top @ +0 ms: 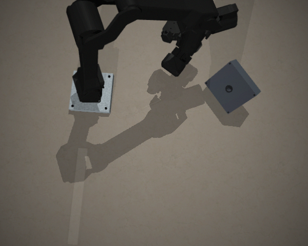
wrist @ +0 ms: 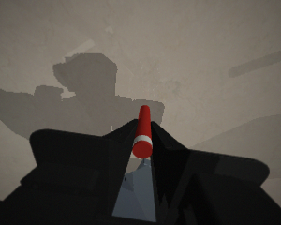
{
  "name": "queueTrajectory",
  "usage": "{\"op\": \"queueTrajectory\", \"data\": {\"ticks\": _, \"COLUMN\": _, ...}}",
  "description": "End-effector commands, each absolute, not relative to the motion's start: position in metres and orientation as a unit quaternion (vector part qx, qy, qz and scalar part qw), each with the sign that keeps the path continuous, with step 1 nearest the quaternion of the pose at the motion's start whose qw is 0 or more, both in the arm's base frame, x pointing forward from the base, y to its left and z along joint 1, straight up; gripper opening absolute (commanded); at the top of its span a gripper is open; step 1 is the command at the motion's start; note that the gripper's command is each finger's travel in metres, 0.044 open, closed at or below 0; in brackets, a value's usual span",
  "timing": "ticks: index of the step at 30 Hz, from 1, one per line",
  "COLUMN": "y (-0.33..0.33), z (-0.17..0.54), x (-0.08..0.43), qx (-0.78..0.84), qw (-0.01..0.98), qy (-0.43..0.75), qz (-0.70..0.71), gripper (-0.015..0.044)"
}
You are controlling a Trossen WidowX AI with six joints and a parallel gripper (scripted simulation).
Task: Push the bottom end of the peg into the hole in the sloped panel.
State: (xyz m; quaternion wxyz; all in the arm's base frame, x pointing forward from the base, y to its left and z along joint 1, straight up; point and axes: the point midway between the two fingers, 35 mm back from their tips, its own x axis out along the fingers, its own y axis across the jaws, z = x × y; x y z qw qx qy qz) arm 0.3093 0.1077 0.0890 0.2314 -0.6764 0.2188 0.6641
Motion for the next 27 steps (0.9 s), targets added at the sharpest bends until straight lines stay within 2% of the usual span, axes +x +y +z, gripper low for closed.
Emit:
{"op": "queueTrajectory", "data": {"ticks": 1, "y": 0.108, "z": 0.106, "x": 0.31, "qx": -0.679, "qw": 0.232, "qy": 0.218, "qz": 0.662, "gripper": 0.0}}
{"op": "queueTrajectory", "data": {"ticks": 12, "y": 0.108, "z": 0.14, "x": 0.309, "qx": -0.679, "qw": 0.231, "qy": 0.218, "qz": 0.662, "gripper": 0.0}}
{"op": "queueTrajectory", "data": {"ticks": 27, "y": 0.099, "z": 0.14, "x": 0.315, "qx": -0.669, "qw": 0.275, "qy": 0.22, "qz": 0.655, "gripper": 0.0}}
